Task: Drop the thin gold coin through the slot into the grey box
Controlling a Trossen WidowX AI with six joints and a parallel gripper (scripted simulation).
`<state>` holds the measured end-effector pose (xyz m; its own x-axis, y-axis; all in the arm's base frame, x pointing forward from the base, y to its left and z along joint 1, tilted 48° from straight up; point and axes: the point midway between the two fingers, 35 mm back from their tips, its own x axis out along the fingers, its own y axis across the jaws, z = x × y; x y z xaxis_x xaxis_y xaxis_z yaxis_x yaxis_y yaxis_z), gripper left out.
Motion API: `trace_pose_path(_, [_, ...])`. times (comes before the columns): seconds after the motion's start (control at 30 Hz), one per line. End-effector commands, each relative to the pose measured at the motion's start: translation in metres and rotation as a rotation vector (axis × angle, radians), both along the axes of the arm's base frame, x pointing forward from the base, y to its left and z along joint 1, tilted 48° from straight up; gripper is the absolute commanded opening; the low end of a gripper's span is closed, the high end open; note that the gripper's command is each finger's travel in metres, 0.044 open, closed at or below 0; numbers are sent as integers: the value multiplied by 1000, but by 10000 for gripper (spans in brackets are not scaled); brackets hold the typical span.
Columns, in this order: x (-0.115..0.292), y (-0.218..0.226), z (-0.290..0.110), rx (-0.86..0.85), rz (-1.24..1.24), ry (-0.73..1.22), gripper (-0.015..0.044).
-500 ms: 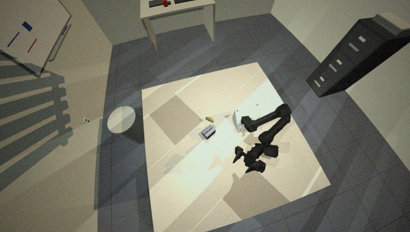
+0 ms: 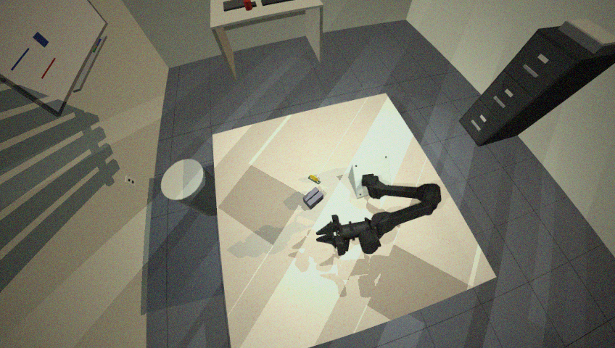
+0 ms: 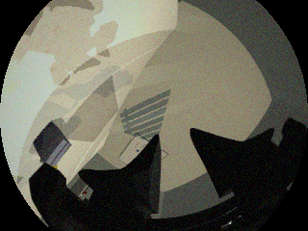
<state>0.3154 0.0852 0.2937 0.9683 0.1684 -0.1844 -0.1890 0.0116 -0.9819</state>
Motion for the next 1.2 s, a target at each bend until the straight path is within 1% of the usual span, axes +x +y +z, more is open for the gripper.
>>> trace_pose_path(0.0, [36, -21, -60, 141, -99, 320, 161])
trace_pose_path(0.17, [55, -58, -132, 371, -290, 684, 161])
trace_pose_path(0.33, [52, -97, -198, 656, -552, 1025, 161])
trace_pose_path(0.47, [37, -125, -244, 915, -807, 1274, 161])
trace_pose_path(0.6, [16, -149, -281, 1193, -1095, 1502, 161])
trace_pose_path(0.73, [-7, -168, -310, 1481, -1415, 1708, 161])
trace_pose_path(0.83, [-22, -177, -325, 1684, -1658, 1843, 161])
trace_pose_path(0.9, [-25, -178, -327, 1730, -1717, 1874, 161])
trace_pose_path(1.17, [-25, -177, -326, 1730, -1717, 1874, 161])
